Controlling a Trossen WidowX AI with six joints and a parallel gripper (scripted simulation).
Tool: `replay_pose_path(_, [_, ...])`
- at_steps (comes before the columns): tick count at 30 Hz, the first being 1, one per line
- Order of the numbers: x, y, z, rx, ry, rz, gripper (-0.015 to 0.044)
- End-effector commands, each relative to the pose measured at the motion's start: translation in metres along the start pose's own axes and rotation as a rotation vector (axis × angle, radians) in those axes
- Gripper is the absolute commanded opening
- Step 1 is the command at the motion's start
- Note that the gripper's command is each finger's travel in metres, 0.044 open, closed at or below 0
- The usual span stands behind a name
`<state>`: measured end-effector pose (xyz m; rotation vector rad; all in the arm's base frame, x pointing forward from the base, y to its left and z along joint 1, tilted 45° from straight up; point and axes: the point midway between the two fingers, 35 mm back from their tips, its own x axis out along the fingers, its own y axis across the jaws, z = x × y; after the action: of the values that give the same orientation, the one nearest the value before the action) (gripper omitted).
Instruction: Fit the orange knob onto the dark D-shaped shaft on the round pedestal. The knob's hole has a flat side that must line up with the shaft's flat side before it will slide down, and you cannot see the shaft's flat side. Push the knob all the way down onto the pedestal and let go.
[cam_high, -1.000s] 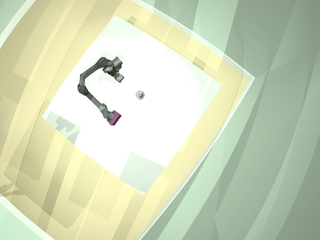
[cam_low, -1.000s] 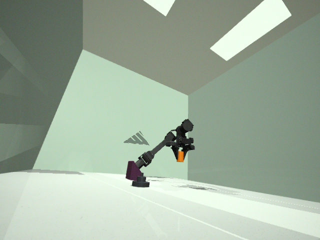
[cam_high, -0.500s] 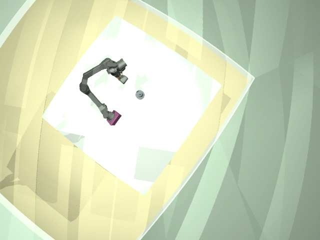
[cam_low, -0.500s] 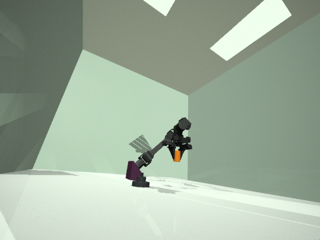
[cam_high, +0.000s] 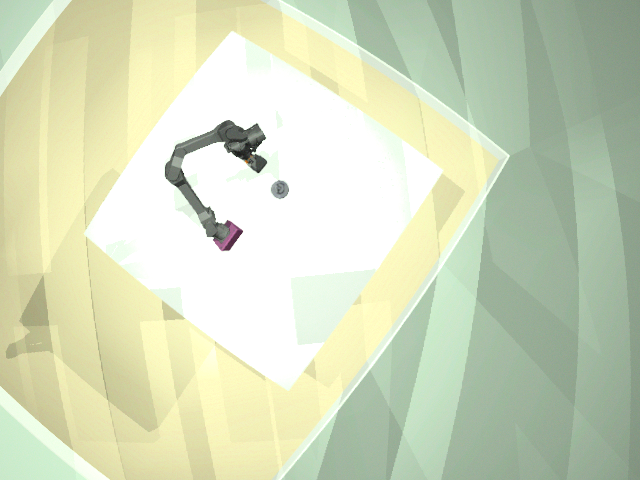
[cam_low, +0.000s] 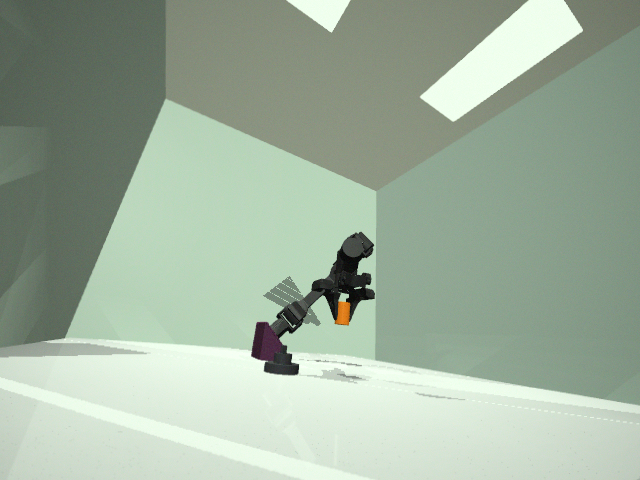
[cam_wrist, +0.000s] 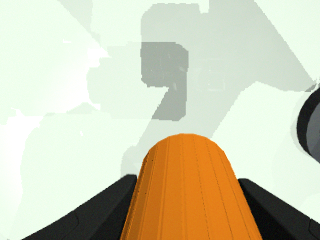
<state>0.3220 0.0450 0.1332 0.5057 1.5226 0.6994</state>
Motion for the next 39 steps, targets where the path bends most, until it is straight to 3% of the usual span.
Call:
replay_pose_path(1, [0.003,-0.015,0.001,0.004,0.003,-0.002,0.0000])
replay_pose_path(39, [0.033,-0.132,-0.005,0.005,-0.002,0.002,0.0000])
